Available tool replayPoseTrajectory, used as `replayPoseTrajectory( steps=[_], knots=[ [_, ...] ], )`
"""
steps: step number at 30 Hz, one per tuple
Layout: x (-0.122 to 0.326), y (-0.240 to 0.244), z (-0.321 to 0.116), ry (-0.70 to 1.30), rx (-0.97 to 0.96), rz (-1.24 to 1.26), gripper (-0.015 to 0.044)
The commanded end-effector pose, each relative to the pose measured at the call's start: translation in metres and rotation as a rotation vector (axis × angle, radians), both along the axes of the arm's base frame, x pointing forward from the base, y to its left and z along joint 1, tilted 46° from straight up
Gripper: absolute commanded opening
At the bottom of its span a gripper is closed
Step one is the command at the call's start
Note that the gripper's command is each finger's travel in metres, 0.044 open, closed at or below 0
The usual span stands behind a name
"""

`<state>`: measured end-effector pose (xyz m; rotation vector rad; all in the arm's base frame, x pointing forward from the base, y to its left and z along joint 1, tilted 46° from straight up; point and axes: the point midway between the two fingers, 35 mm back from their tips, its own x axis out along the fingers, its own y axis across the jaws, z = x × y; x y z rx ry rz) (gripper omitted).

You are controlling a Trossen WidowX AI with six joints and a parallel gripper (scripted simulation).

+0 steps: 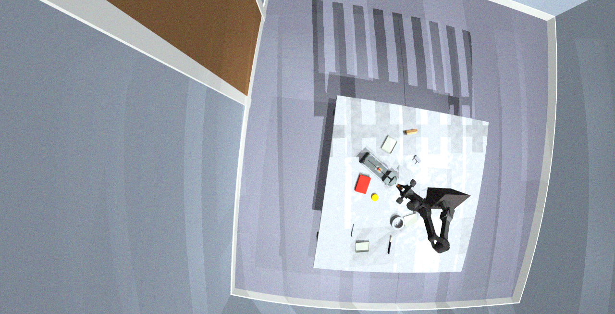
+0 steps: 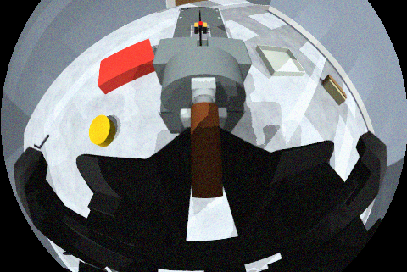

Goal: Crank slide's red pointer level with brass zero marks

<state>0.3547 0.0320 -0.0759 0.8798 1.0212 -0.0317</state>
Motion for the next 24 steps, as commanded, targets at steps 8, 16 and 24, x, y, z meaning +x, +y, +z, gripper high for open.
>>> replayPoseTrajectory(
  steps=[8, 16, 24],
  knots=[
    [-0.0044, -0.0067, -0.006, 0.016, -0.012, -0.017, 0.0],
    [-0.0047, -0.007, -0.0067, 0.016, -0.012, -0.017, 0.0],
    [-0.0051, -0.0073, -0.0074, 0.016, -0.012, -0.017, 0.0]
  ],
)
